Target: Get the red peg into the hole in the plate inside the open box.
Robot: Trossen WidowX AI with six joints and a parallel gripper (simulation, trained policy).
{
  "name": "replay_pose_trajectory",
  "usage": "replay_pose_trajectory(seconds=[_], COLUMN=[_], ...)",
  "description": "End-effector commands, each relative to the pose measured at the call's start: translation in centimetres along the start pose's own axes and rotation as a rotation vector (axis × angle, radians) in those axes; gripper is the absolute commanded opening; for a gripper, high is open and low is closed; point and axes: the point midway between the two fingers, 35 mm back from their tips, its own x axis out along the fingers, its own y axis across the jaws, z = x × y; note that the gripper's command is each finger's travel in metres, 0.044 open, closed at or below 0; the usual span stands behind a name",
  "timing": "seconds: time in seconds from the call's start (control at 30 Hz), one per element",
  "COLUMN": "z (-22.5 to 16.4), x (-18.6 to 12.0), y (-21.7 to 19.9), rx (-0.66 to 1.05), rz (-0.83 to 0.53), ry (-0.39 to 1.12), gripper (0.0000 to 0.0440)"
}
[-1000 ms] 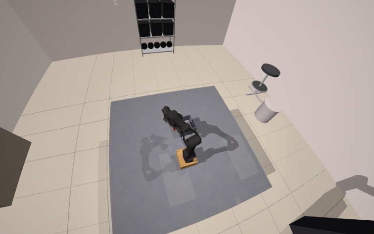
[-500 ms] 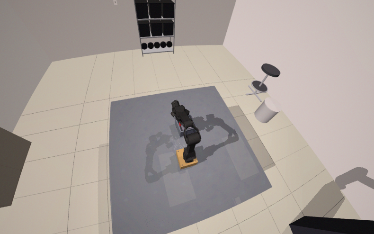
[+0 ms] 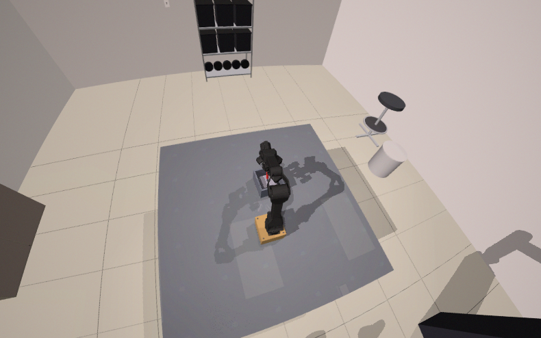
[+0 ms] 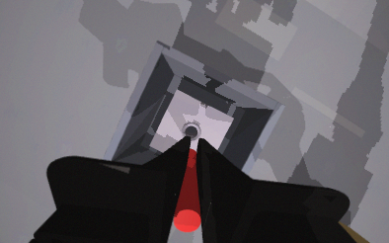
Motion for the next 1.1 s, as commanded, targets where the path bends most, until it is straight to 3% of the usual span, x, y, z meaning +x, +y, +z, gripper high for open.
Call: replay_pose_trajectory(seconds=[0.0, 0.23, 0.37, 0.47, 0.6, 0.97, 1.07], z=[0.6, 1.0, 0.9, 1.2, 2.5, 6.5, 8.1], x=[1.2, 4.0, 5.7, 6.8, 7.7, 8.6, 8.5], y=[0.0, 0.0, -0.3, -0.4, 0.3, 1.4, 1.6], rx=[0.010, 0.024, 0.006, -0.018, -0.009, 0.017, 0.032], rz=[-0.007, -0.027, -0.050, -0.075, -0.060, -0.022, -0.001], ry=[0.023, 0.061, 0.082, 0.088, 0.075, 0.009, -0.026], gripper=[0.0009, 0.0023, 0.0110, 0.0129, 0.0229, 0.0440, 0.0440])
